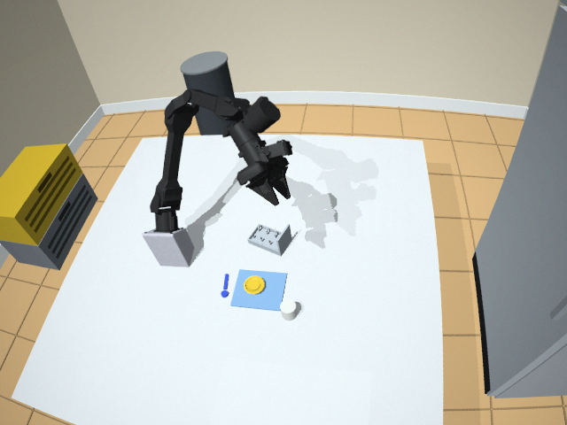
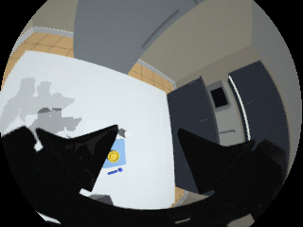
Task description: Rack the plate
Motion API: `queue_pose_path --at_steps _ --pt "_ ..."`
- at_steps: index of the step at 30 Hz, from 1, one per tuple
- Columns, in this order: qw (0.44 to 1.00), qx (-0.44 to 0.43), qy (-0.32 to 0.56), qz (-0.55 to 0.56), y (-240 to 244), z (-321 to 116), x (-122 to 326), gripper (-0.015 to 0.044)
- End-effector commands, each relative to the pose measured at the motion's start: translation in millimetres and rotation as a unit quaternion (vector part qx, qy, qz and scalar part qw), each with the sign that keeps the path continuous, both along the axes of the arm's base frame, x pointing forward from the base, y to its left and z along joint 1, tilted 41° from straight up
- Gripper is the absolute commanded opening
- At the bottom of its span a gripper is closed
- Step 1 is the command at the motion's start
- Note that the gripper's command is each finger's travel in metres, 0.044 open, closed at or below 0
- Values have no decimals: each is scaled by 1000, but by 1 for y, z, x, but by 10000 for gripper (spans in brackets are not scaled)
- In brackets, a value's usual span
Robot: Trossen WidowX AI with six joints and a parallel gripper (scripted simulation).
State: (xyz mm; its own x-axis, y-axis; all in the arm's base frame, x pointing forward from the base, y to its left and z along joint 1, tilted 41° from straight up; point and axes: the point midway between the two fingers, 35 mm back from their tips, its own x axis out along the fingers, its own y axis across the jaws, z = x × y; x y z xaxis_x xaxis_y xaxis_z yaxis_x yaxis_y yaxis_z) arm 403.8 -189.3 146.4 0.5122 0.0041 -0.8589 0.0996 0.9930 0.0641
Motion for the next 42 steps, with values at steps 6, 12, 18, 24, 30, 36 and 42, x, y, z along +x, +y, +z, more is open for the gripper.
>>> queue_pose_path --at_steps 6,12,18,24,30,36,42 --pt "990 80 99 60 14 -66 -28 400" --pt "971 149 158 99 29 -104 -53 400" --pt "943 225 205 133 46 -134 -78 400" --pt "909 303 238 158 64 -154 -102 400" --pt "905 311 241 160 73 -164 -103 400" --pt "905 313 240 161 139 -232 -106 400" --pt "905 313 240 161 145 -239 -112 400"
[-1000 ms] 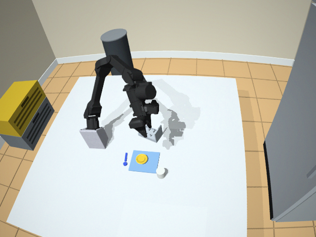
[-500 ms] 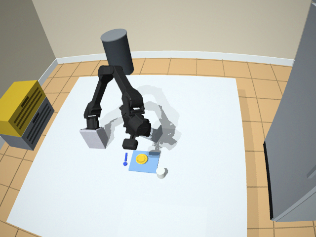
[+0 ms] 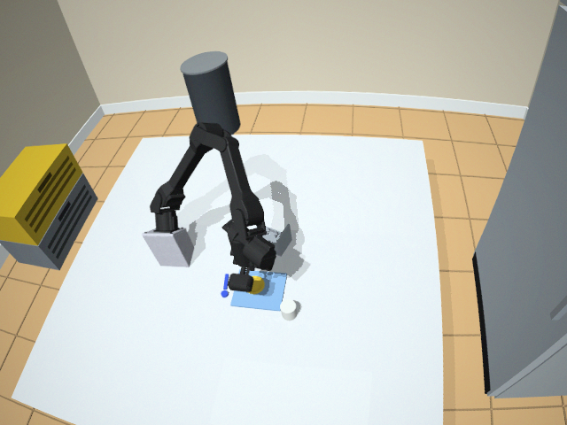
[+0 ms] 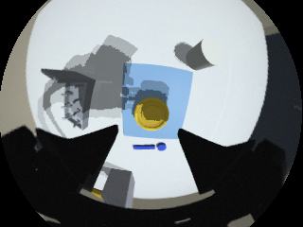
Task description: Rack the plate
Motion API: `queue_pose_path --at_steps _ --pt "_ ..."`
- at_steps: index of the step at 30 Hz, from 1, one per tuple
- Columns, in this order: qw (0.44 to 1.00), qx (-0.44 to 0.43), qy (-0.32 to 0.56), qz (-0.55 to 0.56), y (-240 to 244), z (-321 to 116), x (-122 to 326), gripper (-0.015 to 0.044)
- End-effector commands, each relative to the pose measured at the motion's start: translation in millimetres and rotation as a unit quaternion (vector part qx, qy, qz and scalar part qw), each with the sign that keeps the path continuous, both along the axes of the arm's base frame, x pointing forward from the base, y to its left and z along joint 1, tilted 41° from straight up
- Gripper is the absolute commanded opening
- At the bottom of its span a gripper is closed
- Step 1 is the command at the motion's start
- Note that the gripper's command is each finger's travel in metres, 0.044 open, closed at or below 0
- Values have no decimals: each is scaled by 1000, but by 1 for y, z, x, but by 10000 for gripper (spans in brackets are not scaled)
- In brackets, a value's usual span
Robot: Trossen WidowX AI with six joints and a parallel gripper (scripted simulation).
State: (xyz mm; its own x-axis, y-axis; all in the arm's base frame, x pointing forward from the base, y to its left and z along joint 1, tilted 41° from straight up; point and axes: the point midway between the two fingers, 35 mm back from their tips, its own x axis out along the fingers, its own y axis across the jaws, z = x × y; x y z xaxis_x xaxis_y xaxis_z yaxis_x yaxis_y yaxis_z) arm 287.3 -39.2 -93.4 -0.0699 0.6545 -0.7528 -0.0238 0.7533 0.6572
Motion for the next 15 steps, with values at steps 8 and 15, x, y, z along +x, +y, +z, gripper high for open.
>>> queue_pose_path --at_steps 8,15 --pt "1000 -4 -13 -13 -1 -5 5 400" --pt "1000 -4 -13 -13 6 -14 5 400"
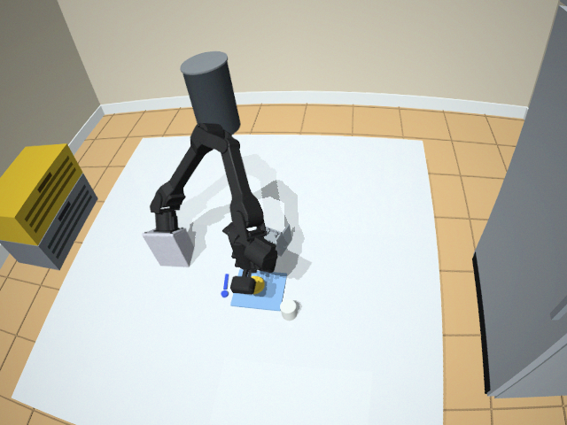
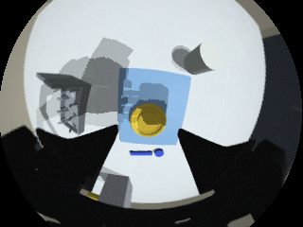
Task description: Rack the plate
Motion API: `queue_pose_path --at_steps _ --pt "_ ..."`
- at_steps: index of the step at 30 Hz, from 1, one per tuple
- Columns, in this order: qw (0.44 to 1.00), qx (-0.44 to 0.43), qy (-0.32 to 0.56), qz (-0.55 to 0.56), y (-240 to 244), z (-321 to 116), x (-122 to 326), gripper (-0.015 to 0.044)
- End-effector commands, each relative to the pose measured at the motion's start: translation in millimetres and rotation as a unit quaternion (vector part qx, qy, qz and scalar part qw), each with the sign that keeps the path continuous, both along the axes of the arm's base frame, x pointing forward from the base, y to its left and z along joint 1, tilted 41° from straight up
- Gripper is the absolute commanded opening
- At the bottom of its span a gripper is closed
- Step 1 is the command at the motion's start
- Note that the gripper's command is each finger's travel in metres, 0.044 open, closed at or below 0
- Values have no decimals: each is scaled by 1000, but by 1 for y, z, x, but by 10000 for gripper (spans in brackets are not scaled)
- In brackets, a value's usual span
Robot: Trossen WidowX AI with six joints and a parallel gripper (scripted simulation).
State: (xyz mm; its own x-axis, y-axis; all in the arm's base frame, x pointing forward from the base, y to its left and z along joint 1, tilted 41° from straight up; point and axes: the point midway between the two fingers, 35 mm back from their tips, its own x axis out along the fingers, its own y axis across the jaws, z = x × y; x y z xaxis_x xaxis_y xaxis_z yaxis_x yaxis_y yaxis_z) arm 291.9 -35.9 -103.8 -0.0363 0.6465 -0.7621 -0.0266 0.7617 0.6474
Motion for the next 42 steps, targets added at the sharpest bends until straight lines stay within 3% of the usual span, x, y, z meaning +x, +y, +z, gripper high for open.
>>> queue_pose_path --at_steps 1,27,29,35,42 --pt "1000 2 1 -3 4 -5 0 400" --pt "1000 4 1 -3 30 -34 -5 400" --pt "1000 4 1 -3 30 -34 -5 350" --pt "1000 4 1 -3 30 -34 -5 350" --pt "1000 4 1 -3 30 -34 -5 304"
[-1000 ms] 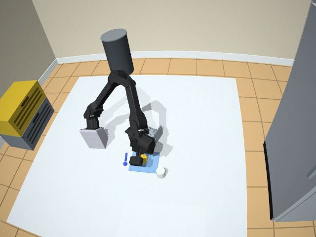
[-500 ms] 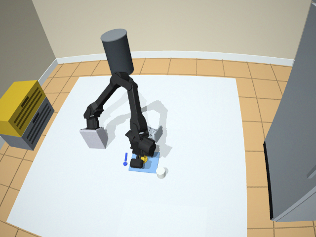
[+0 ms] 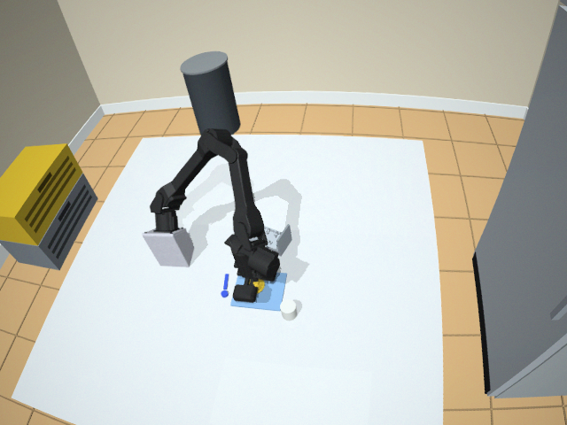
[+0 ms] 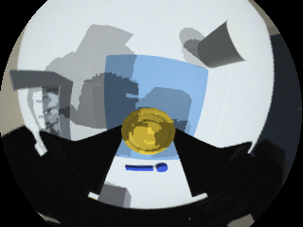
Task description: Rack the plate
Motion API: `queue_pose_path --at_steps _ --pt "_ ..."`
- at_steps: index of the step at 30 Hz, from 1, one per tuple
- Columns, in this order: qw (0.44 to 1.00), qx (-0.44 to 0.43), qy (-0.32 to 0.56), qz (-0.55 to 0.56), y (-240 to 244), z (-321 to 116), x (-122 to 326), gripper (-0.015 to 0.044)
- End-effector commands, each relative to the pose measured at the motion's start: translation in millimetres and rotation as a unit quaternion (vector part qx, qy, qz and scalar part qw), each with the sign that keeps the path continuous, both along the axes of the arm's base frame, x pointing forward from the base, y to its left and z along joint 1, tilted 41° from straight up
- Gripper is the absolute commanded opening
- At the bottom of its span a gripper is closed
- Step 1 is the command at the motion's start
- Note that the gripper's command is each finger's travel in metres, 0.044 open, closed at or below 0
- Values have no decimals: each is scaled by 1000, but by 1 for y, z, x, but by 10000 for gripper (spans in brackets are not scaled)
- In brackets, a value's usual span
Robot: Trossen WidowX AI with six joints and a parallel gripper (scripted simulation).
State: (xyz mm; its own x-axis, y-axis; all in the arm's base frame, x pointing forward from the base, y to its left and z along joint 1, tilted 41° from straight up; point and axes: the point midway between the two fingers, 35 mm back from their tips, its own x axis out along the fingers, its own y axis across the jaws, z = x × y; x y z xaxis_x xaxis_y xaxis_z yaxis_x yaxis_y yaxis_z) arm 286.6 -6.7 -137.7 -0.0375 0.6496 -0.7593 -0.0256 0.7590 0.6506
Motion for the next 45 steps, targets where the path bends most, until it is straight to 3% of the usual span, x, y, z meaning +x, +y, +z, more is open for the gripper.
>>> queue_pose_path --at_steps 1,4,15,35,45 --pt "1000 2 0 -3 0 0 1 297" --pt "1000 2 0 -3 0 0 1 277" --pt "1000 -4 -1 -4 -40 38 13 0" --pt "1000 -3 0 -3 -114 121 20 0" --pt "997 -7 50 -61 -105 143 19 0"
